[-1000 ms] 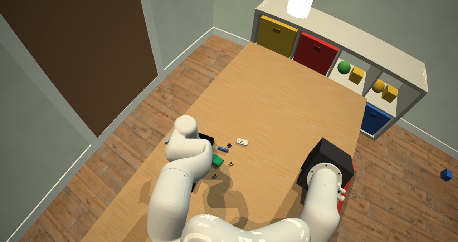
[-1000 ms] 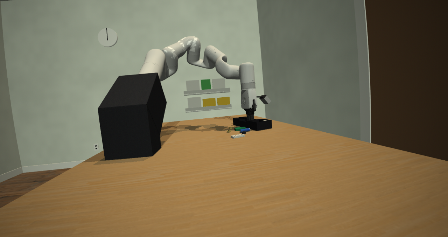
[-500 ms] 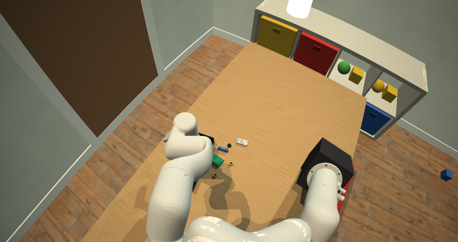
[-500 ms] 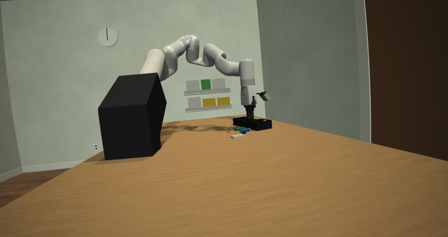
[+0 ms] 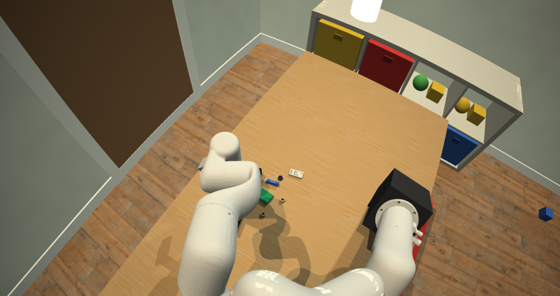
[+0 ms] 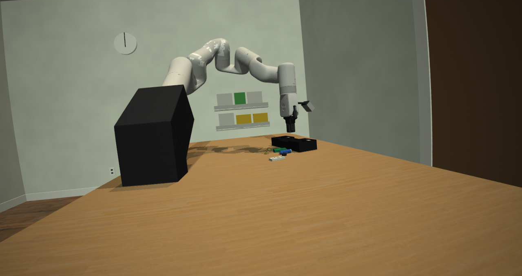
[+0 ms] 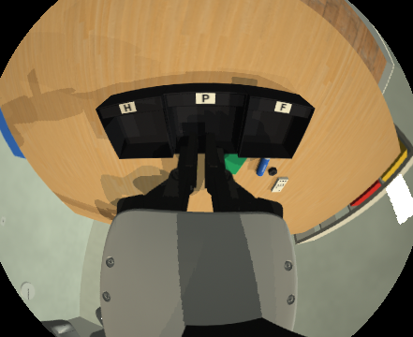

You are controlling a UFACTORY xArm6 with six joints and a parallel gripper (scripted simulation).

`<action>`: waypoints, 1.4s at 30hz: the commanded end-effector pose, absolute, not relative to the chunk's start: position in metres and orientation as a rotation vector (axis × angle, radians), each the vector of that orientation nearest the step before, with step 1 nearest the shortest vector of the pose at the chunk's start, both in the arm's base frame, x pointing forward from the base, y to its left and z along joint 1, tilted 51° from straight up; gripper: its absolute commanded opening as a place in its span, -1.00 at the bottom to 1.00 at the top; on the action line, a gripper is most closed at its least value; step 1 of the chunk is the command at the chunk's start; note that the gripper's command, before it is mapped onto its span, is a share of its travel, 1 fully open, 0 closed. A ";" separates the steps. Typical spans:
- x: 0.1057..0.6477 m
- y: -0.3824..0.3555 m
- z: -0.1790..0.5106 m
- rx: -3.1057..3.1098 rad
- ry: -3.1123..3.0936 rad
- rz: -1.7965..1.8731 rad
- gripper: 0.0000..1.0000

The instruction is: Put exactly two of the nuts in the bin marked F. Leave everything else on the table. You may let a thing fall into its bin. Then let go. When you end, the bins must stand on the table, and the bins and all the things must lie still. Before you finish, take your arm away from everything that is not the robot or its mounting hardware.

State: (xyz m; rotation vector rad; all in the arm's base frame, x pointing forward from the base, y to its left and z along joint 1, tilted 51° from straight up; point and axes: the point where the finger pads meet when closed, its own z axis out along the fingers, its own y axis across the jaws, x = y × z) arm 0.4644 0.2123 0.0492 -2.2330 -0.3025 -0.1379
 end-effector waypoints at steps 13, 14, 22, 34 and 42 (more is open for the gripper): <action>0.441 0.251 0.100 -2.233 -0.304 -0.143 -0.85; 0.440 0.254 0.104 -2.233 -0.304 -0.143 -0.85; 0.436 0.262 0.109 -2.232 -0.304 -0.143 -0.85; 0.436 0.282 0.092 -2.232 -0.304 -0.142 -0.85; 0.436 0.297 0.080 -2.232 -0.304 -0.142 -0.85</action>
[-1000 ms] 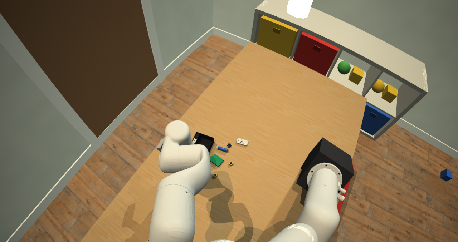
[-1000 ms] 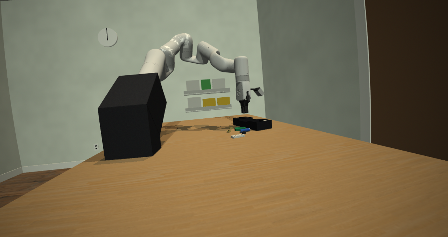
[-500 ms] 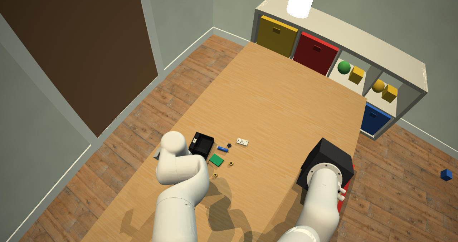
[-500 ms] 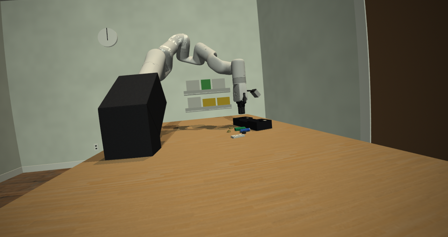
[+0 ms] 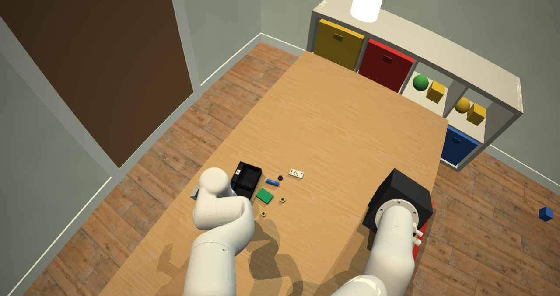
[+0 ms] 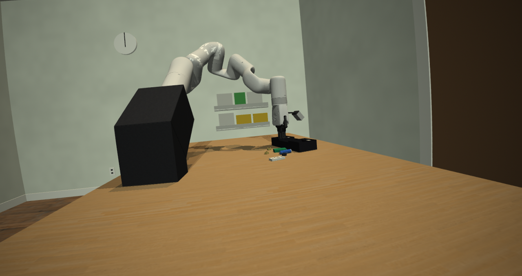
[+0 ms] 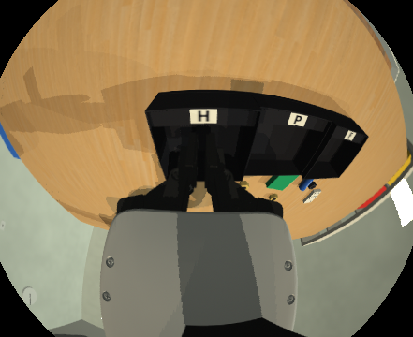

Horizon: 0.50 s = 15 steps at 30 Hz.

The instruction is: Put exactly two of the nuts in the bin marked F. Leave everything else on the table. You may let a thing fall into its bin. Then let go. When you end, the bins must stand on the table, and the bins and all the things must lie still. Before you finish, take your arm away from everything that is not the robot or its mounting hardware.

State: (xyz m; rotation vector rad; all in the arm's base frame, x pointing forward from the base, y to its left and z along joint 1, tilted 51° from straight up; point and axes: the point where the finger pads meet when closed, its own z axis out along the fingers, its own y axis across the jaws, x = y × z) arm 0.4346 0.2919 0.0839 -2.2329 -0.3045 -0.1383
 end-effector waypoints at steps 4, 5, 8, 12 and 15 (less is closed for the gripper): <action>0.436 0.300 0.078 -2.232 -0.304 -0.142 -0.85; 0.436 0.300 0.078 -2.232 -0.304 -0.142 -0.85; 0.436 0.300 0.078 -2.232 -0.304 -0.142 -0.85; 0.436 0.300 0.078 -2.232 -0.304 -0.142 -0.85; 0.436 0.300 0.078 -2.232 -0.304 -0.142 -0.85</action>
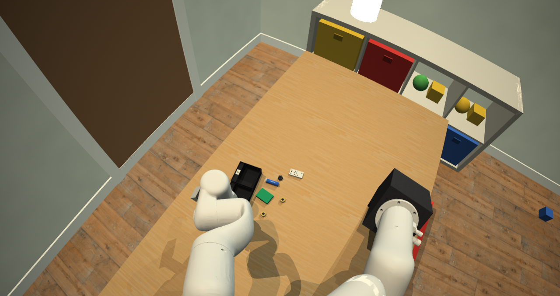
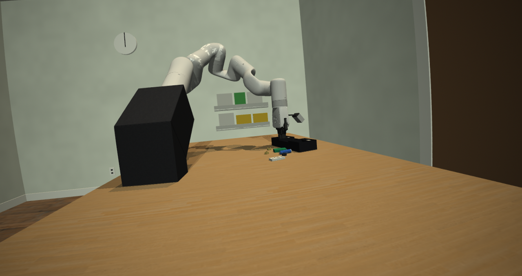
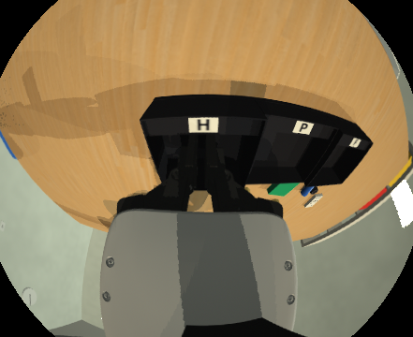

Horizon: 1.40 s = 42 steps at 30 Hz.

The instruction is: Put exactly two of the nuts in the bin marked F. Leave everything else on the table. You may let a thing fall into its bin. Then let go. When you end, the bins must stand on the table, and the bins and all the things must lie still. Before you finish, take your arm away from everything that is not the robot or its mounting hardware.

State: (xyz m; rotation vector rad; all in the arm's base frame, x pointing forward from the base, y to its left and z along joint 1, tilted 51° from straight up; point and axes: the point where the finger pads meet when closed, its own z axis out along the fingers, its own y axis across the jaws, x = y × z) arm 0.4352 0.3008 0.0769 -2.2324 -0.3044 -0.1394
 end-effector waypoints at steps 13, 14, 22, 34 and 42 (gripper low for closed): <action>0.436 0.300 0.078 -2.232 -0.304 -0.142 -0.85; 0.436 0.300 0.078 -2.232 -0.304 -0.143 -0.85; 0.436 0.300 0.078 -2.232 -0.304 -0.143 -0.85; 0.436 0.300 0.078 -2.232 -0.304 -0.143 -0.85; 0.436 0.294 0.083 -2.232 -0.304 -0.142 -0.85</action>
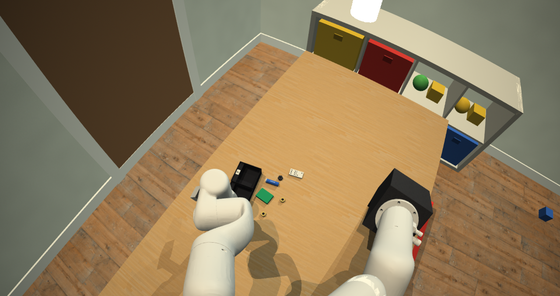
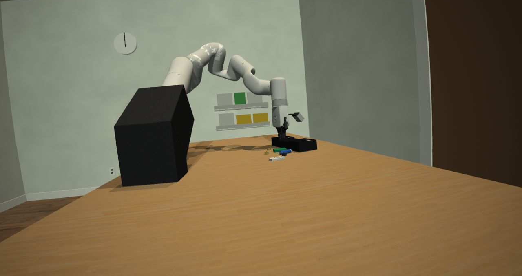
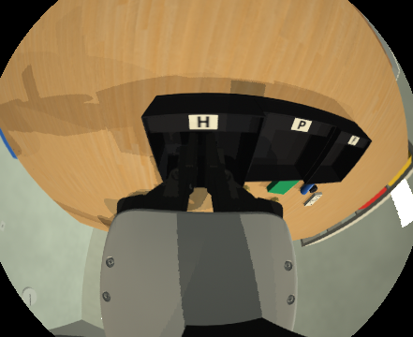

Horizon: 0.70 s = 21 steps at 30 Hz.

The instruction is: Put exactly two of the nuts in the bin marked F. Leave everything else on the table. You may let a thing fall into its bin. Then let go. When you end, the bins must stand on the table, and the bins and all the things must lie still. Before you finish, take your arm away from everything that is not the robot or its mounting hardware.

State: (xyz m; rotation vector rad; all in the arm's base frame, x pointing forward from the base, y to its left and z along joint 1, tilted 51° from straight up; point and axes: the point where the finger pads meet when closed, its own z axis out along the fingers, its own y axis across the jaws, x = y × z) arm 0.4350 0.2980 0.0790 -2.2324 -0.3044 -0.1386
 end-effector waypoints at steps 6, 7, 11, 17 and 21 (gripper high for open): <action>0.436 0.288 0.088 -2.232 -0.304 -0.142 -0.85; 0.436 0.287 0.088 -2.232 -0.304 -0.142 -0.85; 0.436 0.284 0.091 -2.232 -0.304 -0.142 -0.85; 0.436 0.279 0.095 -2.232 -0.304 -0.142 -0.85; 0.436 0.268 0.104 -2.232 -0.304 -0.143 -0.85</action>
